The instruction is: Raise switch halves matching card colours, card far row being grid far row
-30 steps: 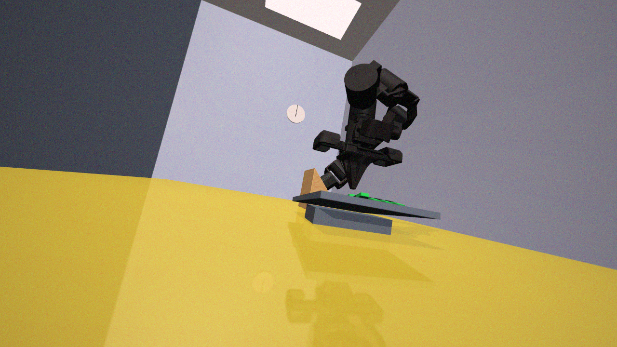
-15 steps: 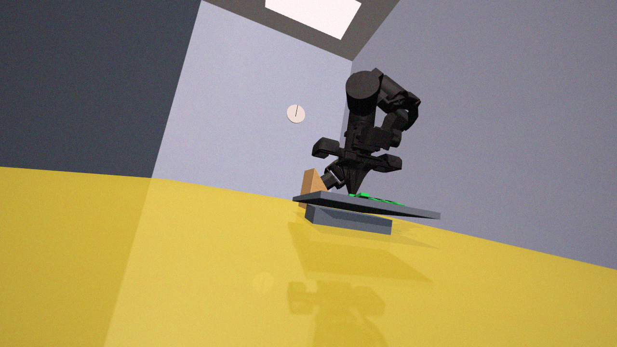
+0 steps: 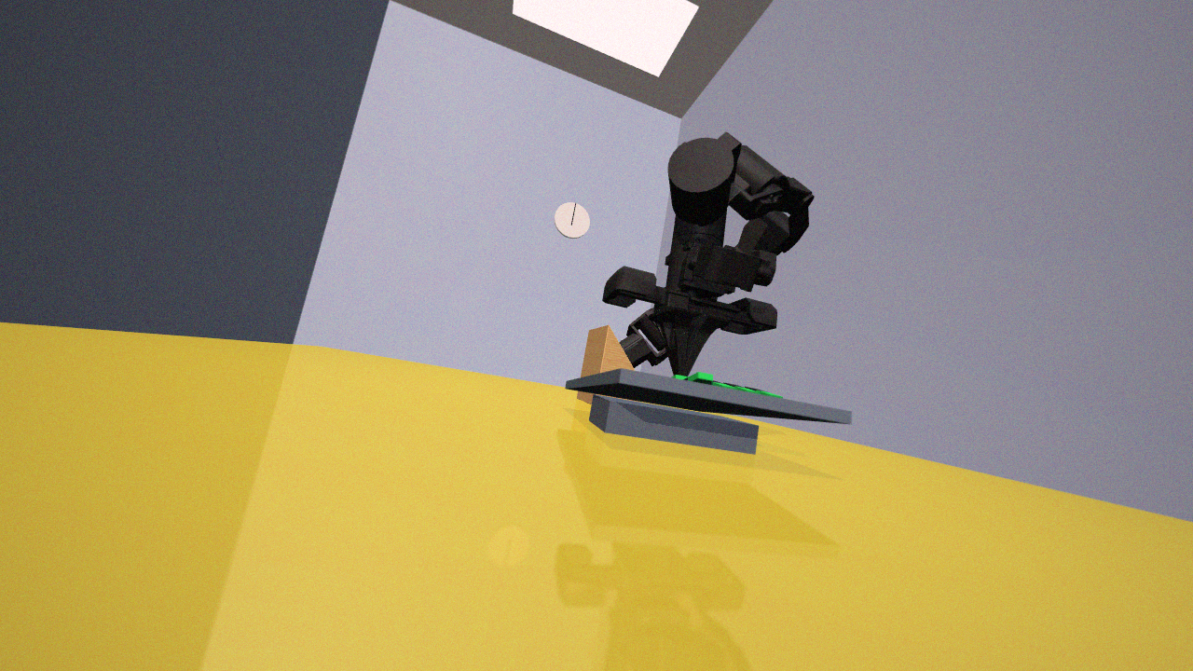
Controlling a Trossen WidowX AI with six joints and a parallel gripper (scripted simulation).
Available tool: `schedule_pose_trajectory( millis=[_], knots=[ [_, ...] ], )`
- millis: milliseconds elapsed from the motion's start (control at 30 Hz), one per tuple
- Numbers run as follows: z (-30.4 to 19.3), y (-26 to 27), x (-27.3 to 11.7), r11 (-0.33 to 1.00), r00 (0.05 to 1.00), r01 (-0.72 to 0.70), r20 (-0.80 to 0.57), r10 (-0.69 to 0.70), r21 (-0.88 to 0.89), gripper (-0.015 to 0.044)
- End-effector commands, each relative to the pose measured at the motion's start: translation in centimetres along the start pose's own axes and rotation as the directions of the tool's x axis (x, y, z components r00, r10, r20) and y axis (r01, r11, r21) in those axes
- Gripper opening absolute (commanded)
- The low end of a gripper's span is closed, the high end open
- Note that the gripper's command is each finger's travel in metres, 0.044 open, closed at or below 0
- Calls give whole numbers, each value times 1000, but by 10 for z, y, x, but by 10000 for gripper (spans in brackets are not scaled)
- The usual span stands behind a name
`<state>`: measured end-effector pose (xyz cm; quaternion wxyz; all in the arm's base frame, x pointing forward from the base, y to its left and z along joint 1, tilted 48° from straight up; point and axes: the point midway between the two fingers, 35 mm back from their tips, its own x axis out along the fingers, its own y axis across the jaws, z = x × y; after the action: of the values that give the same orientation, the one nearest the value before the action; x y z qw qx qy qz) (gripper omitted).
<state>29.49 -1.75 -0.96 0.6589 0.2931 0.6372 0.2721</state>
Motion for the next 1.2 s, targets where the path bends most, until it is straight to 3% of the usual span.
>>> schedule_pose_trajectory(
  millis=[0, 1167],
  knots=[
    [0, 0, 1, 1000, 1000, -4, 1, 4, 6, 0],
    [0, 1, 5, 1000, 1000, -4, 1, 4, 6, 0]
  ],
)
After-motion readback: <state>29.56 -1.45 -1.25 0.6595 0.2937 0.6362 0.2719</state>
